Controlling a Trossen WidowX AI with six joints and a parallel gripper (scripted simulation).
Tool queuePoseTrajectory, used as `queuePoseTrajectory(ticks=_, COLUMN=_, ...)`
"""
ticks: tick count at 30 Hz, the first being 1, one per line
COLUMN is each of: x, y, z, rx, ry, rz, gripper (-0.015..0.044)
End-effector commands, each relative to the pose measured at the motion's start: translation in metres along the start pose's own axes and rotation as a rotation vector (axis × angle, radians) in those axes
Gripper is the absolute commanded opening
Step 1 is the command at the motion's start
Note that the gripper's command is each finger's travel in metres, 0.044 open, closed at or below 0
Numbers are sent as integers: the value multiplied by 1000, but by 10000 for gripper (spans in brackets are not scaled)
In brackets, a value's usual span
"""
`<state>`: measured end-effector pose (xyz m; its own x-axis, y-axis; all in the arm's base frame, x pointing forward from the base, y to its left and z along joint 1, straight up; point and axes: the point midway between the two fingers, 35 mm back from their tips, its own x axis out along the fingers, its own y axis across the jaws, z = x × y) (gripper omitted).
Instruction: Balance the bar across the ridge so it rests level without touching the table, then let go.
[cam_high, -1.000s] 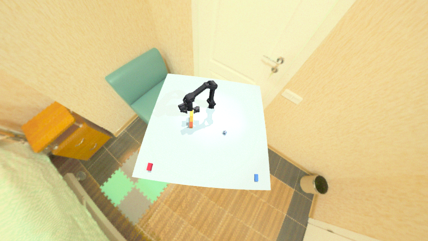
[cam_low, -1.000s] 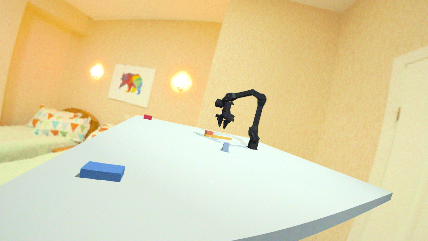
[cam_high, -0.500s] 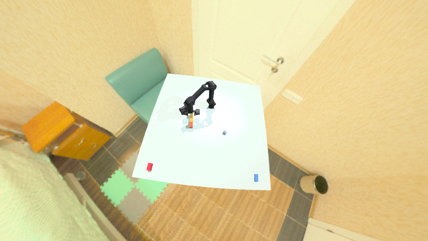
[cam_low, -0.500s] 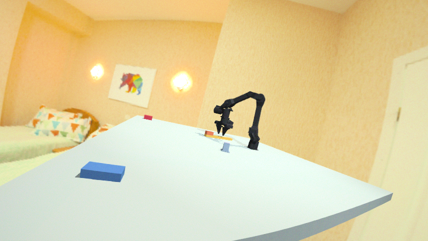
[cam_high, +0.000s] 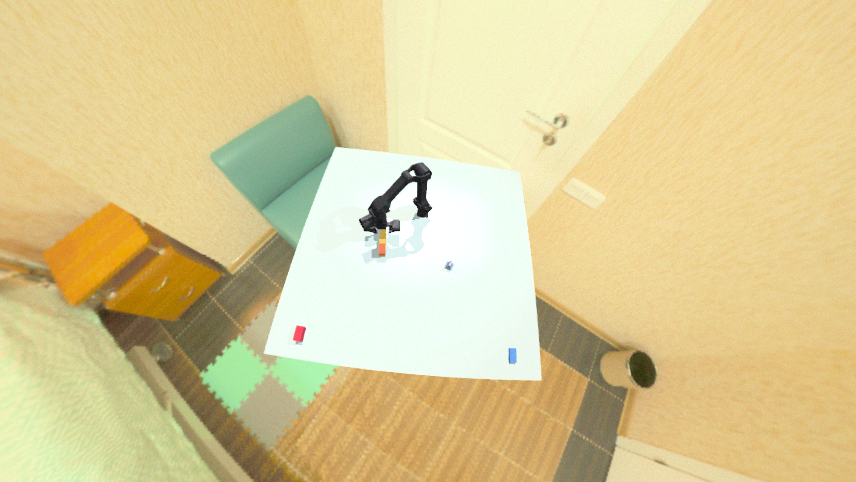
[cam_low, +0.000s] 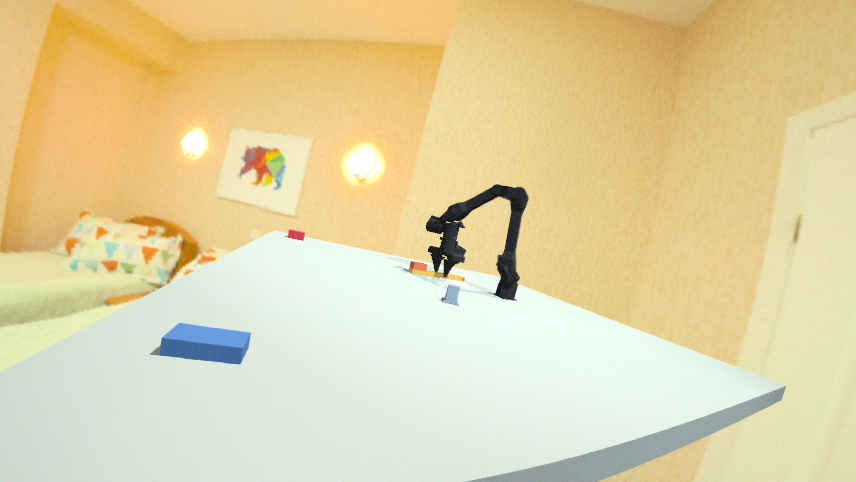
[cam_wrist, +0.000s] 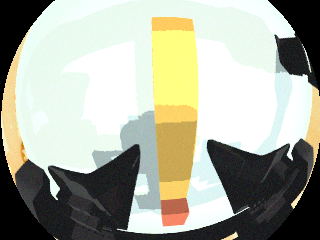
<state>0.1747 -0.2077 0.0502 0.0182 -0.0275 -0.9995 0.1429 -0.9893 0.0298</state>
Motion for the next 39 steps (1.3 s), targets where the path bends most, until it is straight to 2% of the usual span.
queuePoseTrajectory(ticks=1, x=3, y=-1, z=0, rx=4, ry=0, rz=-8, gripper=315)
queuePoseTrajectory(ticks=11, x=3, y=-1, z=0, rx=4, ry=0, rz=-8, gripper=315)
queuePoseTrajectory(ticks=17, x=2, y=0, z=0, rx=0, ry=-3, rz=-4, gripper=157)
queuePoseTrajectory(ticks=24, x=2, y=0, z=0, rx=0, ry=-3, rz=-4, gripper=111)
queuePoseTrajectory(ticks=28, x=-4, y=1, z=0, rx=0, ry=-2, rz=-4, gripper=6)
queuePoseTrajectory(ticks=39, x=-32, y=4, z=-2, rx=1, ry=-1, rz=-5, gripper=0)
